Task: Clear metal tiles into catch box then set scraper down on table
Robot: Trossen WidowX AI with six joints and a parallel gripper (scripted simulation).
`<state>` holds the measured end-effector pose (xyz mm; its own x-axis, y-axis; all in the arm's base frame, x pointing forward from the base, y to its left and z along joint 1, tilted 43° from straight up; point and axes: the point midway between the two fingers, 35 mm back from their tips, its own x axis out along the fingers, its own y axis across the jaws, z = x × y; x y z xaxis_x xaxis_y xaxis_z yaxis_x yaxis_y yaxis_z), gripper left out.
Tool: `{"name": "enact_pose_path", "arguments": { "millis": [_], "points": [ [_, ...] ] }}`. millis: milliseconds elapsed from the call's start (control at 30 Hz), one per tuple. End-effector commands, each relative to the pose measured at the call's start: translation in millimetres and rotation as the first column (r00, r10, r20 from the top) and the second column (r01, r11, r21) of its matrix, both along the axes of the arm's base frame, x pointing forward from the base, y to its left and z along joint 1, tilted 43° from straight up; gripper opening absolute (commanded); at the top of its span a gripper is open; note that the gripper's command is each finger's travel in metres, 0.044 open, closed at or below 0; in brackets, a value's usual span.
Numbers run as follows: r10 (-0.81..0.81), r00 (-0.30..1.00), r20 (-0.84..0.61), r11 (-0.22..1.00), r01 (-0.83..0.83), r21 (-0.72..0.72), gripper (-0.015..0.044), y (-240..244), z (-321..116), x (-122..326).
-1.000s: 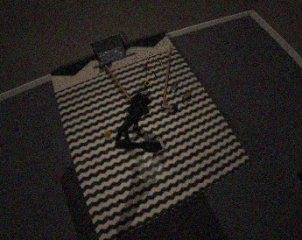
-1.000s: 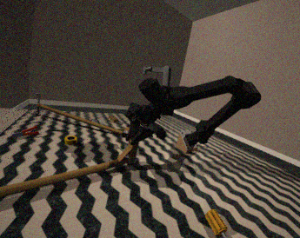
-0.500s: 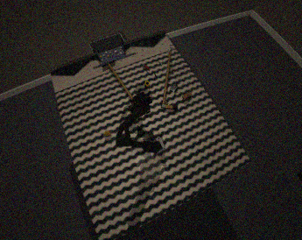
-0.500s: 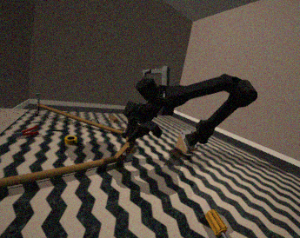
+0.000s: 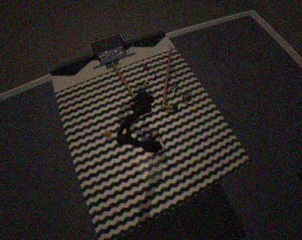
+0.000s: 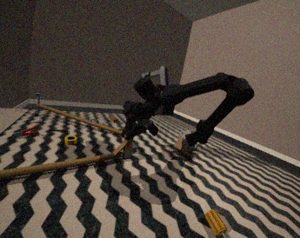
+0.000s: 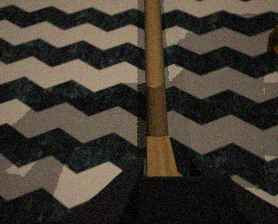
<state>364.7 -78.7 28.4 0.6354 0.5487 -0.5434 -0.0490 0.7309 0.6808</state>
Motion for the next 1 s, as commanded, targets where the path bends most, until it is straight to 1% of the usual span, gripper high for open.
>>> {"name": "enact_pose_path", "arguments": {
  "millis": [0,800,967],
  "points": [
    [-0.032,0.999,-0.019,0.999,0.032,-0.006,0.0,-9,-5,0],
    [-0.057,0.997,-0.045,0.998,0.057,-0.002,0.0,10,12,-3],
    [-0.057,0.997,-0.046,0.998,0.057,-0.003,0.0,9,12,-10]
  ]
}}
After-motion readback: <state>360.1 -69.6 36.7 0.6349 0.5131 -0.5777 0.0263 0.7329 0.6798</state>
